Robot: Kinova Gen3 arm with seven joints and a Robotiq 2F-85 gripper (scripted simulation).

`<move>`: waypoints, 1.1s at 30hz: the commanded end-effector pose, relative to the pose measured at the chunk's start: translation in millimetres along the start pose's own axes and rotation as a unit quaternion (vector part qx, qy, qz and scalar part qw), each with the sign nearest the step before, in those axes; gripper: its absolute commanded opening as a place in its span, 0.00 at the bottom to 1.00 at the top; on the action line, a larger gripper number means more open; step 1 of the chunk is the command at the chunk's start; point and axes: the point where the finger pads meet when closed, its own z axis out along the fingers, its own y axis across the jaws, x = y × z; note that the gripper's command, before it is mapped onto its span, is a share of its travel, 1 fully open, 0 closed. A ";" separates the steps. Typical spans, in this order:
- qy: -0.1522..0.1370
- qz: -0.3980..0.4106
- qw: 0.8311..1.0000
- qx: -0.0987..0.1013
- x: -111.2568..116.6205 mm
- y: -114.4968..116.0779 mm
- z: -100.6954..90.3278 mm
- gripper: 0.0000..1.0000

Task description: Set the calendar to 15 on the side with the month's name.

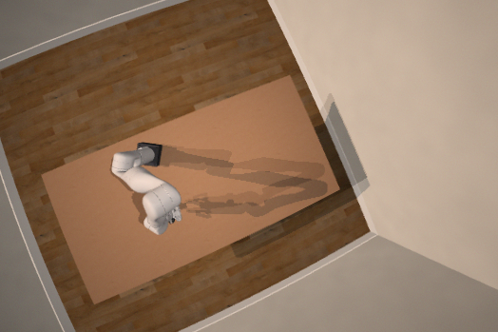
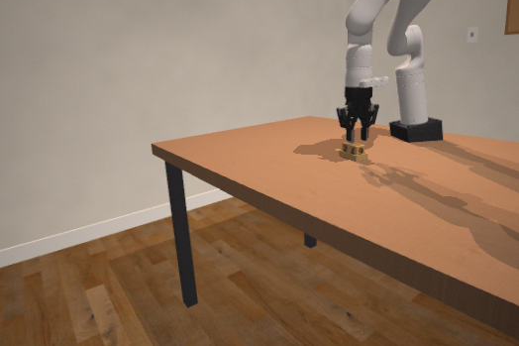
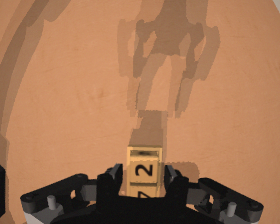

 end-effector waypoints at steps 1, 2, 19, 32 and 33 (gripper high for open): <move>0.000 0.000 1.000 0.000 0.2 0.3 -0.3 0.48; 0.000 0.000 1.000 0.000 0.2 0.3 -0.3 0.48; 0.000 0.000 1.000 0.000 0.2 0.3 -0.3 0.48; 0.000 0.000 1.000 0.000 0.2 0.3 11.8 0.48; 0.000 0.000 1.000 0.000 0.2 0.3 11.8 0.48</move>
